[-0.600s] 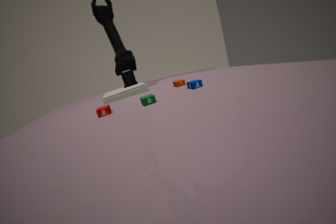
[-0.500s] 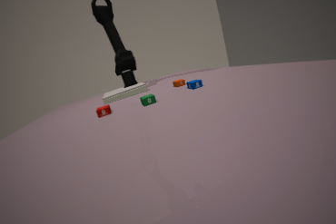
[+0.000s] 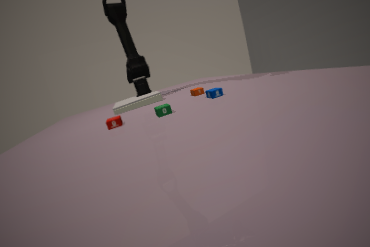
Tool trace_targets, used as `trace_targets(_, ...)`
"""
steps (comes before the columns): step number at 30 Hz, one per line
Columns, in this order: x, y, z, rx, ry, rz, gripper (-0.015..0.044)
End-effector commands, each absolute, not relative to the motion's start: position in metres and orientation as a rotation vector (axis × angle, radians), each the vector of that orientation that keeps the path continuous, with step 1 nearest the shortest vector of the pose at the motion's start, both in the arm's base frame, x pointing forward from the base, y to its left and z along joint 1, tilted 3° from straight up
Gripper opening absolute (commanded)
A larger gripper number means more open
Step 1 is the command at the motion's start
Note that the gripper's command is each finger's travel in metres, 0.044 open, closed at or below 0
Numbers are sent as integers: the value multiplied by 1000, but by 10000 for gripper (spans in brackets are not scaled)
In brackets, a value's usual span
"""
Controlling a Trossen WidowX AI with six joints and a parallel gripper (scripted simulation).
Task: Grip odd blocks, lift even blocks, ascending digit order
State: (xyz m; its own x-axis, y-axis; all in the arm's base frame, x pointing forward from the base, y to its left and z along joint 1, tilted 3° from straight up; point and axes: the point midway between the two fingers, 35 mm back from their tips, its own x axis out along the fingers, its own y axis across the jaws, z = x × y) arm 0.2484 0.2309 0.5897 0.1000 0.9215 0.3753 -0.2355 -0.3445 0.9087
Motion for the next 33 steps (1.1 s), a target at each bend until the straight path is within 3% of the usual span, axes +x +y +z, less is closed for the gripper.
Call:
trace_targets(1, 315, 220, 549, 1363, 623, 1205, 400)
trace_targets(10, 398, 177, 466, 1204, 516, 776, 400)
trace_targets(18, 439, 116, 372, 935, 567, 410, 400)
trace_targets(25, 440, 55, 288, 635, 731, 156, 400)
trace_targets(33, 398, -14, 204, 255, 1051, -5, 400)
